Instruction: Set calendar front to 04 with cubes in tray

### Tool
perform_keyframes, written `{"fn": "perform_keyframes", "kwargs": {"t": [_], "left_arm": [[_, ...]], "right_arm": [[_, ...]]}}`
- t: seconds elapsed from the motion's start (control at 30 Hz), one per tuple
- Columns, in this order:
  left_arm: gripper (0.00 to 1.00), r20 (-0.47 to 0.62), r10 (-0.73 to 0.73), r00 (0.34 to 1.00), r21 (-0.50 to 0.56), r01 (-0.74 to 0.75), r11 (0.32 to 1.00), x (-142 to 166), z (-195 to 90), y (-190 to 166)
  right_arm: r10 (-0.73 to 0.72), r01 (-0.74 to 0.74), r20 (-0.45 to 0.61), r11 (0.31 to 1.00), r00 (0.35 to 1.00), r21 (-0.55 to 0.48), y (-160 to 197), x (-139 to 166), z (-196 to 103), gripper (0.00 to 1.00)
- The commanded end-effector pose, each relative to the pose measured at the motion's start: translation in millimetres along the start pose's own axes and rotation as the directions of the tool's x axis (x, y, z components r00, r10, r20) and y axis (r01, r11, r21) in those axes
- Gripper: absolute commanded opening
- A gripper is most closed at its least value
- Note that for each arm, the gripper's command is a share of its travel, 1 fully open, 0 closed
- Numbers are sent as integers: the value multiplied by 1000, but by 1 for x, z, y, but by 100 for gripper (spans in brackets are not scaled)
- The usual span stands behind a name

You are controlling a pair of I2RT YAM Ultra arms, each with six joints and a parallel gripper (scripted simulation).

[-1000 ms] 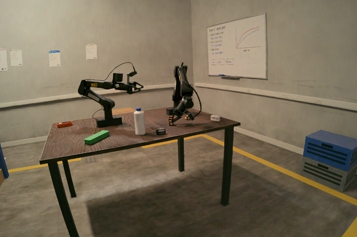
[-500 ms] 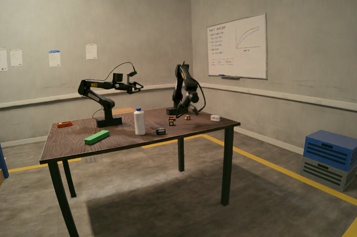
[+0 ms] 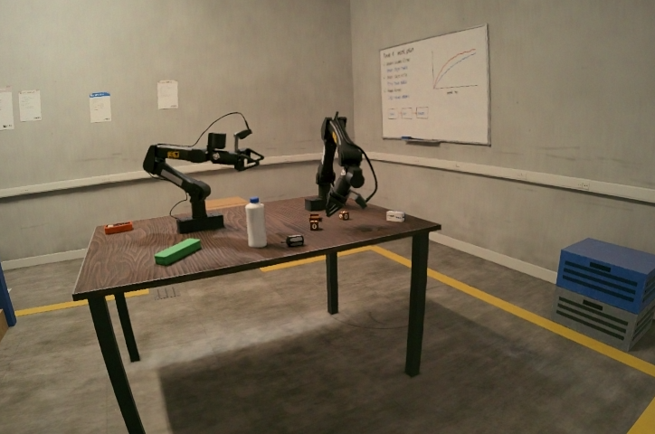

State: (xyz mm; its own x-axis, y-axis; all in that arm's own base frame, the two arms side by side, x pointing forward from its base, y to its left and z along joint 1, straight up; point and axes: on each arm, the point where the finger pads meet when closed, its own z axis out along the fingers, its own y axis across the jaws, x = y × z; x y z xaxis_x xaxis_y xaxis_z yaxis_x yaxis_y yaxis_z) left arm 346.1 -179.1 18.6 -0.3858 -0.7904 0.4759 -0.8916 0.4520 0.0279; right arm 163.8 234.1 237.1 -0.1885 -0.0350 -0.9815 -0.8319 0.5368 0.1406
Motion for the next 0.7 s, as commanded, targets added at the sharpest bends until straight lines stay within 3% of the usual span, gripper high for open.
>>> {"fn": "perform_keyframes", "kwargs": {"t": [0.0,0.13,0.4,0.67], "left_arm": [[55,159,-120,980,93,106,990,-25,-25,12],[55,211,-180,961,123,157,980,-34,-30,28],[55,358,-395,846,266,313,912,-67,-45,85],[55,409,-474,780,282,385,878,-69,-35,124]], "right_arm": [[-18,22,82,999,997,-45,16,-42,18,100],[-19,25,73,997,997,-78,27,-49,32,100],[-26,34,44,982,999,-186,71,-59,84,100],[-32,35,16,971,999,-235,95,-54,109,100]]}}
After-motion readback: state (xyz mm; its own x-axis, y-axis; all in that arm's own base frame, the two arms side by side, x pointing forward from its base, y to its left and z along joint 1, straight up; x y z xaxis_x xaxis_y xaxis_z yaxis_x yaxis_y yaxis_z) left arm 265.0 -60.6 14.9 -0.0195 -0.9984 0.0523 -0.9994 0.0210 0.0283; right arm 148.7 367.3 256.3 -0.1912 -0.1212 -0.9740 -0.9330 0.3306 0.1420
